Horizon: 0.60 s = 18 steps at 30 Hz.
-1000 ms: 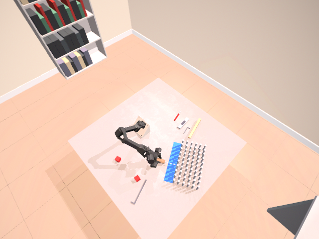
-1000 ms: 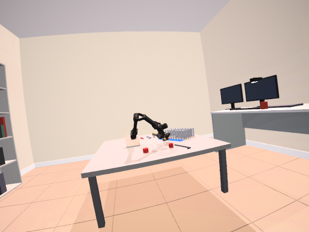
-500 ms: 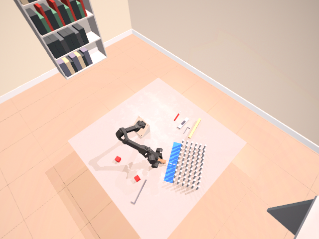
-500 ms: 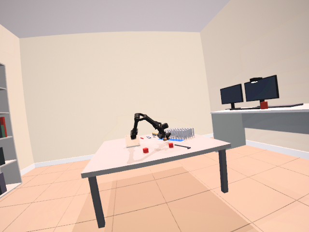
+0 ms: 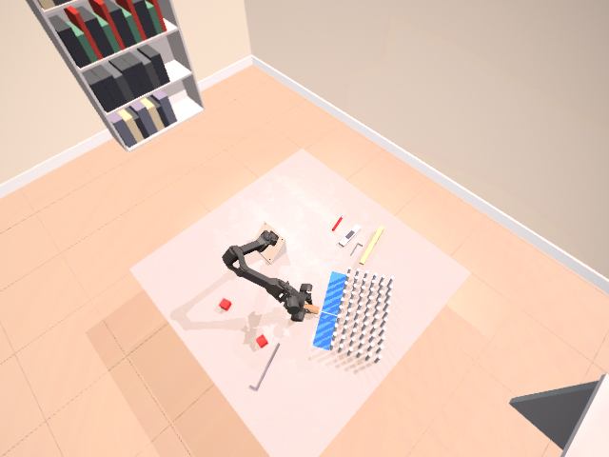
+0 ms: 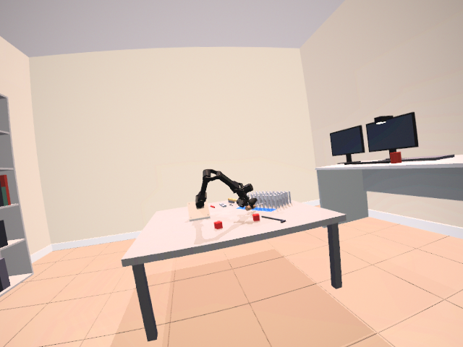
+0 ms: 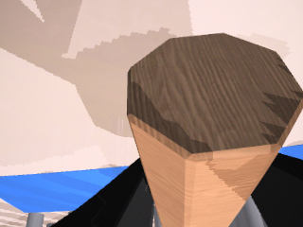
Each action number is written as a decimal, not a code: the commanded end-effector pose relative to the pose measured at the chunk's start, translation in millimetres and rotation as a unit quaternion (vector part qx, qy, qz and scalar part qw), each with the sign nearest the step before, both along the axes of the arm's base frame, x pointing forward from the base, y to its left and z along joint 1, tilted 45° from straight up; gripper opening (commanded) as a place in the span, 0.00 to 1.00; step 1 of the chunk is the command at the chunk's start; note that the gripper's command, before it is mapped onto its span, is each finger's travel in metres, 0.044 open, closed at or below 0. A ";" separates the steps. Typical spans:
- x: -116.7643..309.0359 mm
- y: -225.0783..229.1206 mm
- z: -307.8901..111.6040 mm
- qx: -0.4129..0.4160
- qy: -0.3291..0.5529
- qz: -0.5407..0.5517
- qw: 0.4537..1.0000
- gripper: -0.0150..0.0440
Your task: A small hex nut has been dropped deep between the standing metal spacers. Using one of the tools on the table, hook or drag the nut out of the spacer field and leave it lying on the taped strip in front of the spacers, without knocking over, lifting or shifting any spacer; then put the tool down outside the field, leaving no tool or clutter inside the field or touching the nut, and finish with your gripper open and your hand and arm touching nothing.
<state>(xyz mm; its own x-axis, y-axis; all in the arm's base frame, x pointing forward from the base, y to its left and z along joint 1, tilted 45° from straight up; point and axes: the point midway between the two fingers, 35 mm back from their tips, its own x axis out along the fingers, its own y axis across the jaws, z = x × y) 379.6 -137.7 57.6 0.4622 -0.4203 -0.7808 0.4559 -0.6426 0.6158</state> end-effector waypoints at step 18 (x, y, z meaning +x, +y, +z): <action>17.0 5.1 -0.8 -0.001 -0.007 0.001 1.000 0.25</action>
